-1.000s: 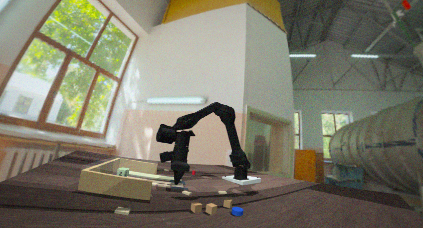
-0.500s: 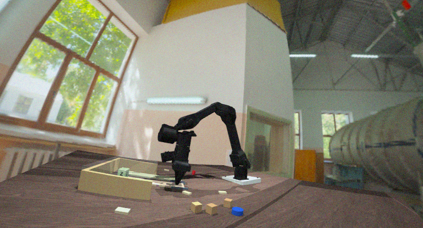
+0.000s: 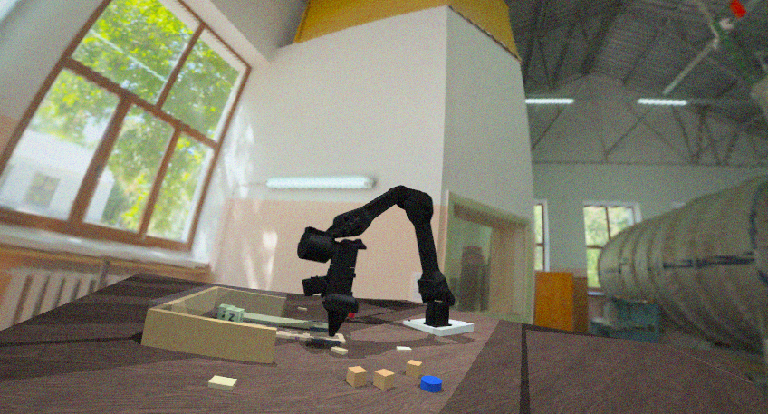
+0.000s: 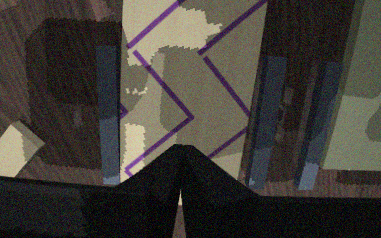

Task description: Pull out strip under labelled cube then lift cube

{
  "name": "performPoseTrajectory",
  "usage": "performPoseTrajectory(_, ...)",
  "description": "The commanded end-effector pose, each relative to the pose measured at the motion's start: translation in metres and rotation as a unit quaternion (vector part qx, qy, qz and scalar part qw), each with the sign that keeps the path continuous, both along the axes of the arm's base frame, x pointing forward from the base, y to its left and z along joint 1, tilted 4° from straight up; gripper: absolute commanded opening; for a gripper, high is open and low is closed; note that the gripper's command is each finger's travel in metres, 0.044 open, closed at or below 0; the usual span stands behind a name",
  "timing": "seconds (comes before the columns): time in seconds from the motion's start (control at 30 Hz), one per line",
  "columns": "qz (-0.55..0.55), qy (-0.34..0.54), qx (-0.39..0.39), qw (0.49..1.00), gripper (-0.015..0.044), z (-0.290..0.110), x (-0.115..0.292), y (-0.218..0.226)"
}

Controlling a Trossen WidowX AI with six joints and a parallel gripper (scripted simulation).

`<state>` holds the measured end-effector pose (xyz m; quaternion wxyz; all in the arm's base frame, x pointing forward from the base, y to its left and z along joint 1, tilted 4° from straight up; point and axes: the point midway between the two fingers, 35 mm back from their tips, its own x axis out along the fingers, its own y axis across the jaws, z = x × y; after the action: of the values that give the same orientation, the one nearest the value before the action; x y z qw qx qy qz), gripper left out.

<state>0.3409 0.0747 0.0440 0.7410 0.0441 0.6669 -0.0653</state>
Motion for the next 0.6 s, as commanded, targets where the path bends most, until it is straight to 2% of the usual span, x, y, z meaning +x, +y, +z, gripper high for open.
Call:
performPoseTrajectory(0.0, -0.001, 0.011, 0.000, 1.000, 0.0000, -0.007, -0.012, 0.001)
performPoseTrajectory(0.57, -0.001, 0.012, 0.000, 1.000, 0.0000, -0.010, -0.037, 0.004)
